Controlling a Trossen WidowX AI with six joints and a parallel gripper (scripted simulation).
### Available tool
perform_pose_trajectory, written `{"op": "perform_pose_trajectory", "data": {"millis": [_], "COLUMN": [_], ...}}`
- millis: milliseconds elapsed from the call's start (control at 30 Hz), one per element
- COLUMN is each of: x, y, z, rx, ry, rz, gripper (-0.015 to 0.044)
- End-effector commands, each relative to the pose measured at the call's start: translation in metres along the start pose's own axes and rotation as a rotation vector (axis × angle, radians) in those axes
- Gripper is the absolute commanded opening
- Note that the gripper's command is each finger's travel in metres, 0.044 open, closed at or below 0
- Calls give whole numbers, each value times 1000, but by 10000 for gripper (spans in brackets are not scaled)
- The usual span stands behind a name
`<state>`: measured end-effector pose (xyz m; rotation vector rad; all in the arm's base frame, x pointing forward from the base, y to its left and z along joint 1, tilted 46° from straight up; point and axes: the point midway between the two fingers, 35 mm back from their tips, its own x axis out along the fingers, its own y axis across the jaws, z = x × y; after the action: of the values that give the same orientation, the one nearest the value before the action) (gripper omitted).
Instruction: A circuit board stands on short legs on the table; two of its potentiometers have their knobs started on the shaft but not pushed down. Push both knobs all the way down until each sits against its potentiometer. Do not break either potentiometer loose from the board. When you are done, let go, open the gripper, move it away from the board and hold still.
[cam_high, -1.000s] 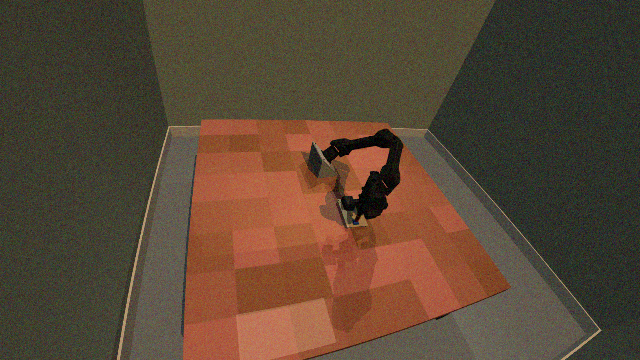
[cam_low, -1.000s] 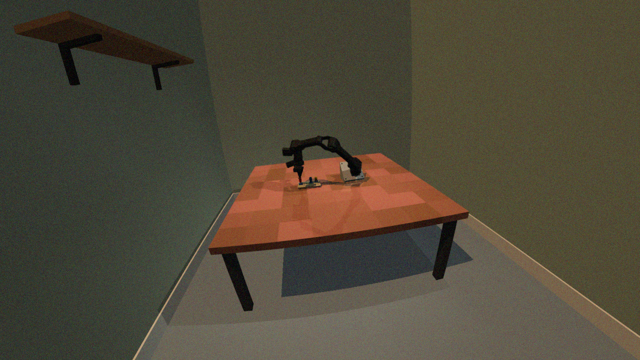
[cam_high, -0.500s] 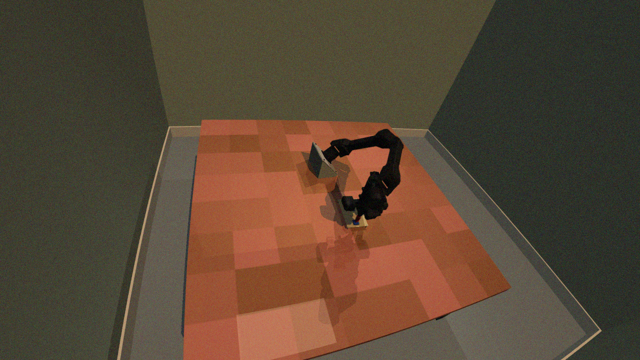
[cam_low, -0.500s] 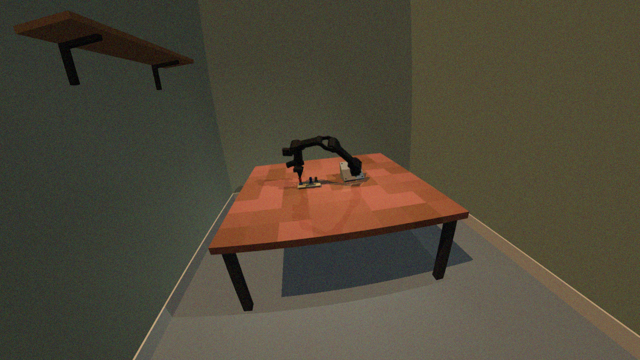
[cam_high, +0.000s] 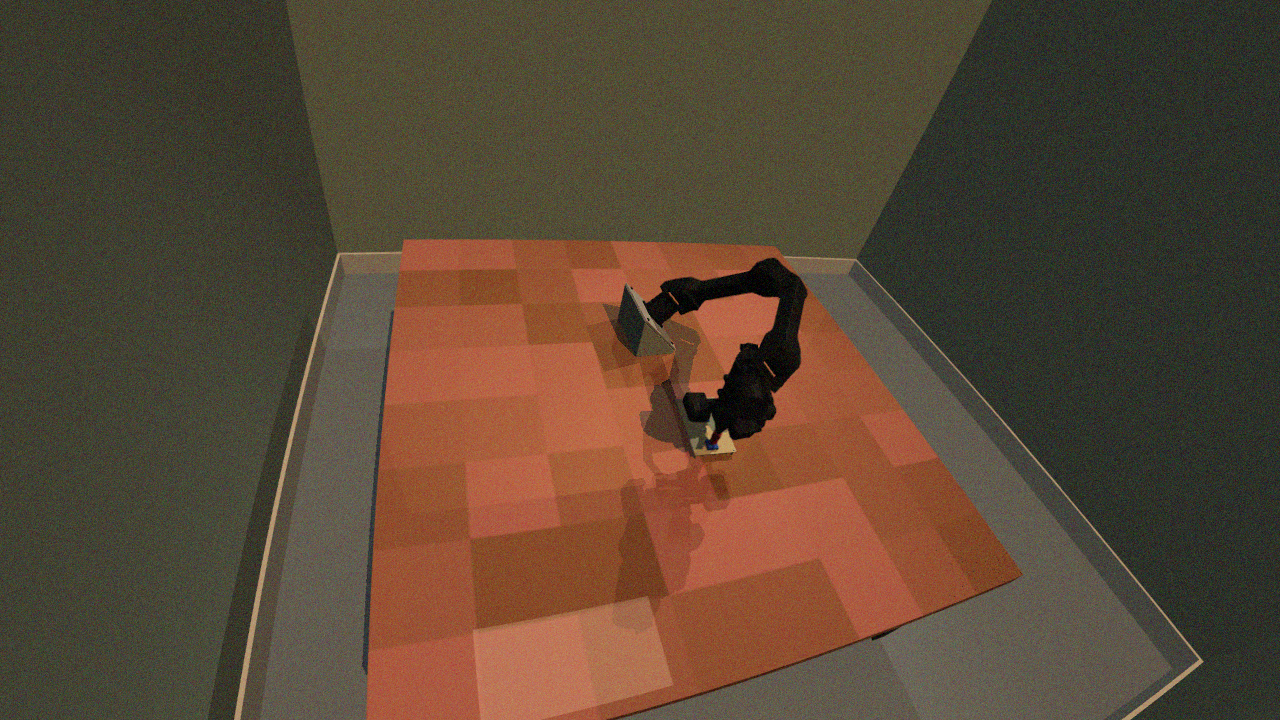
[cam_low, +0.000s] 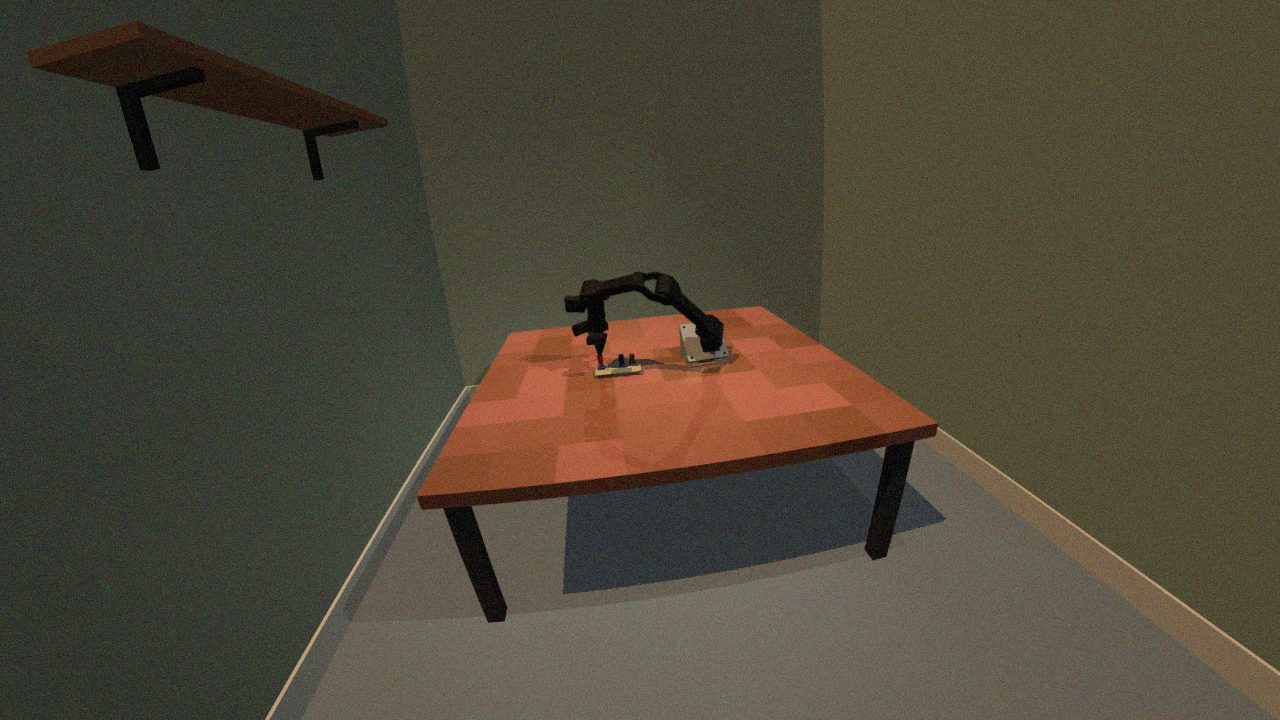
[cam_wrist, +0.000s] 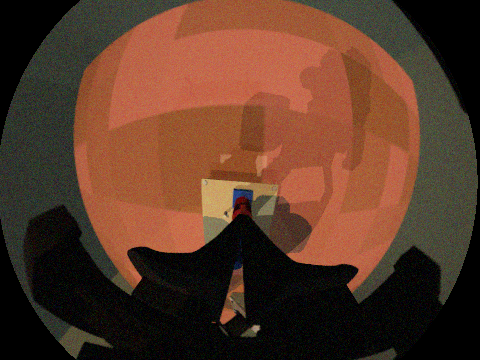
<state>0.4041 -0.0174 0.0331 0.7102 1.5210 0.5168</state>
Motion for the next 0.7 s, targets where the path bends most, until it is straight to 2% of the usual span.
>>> {"op": "perform_pose_trajectory", "data": {"millis": [0, 667], "x": [15, -16], "y": [4, 3], "z": [2, 2], "rx": [-17, -17], "ry": [22, 22], "rz": [6, 4], "gripper": [0, 0]}}
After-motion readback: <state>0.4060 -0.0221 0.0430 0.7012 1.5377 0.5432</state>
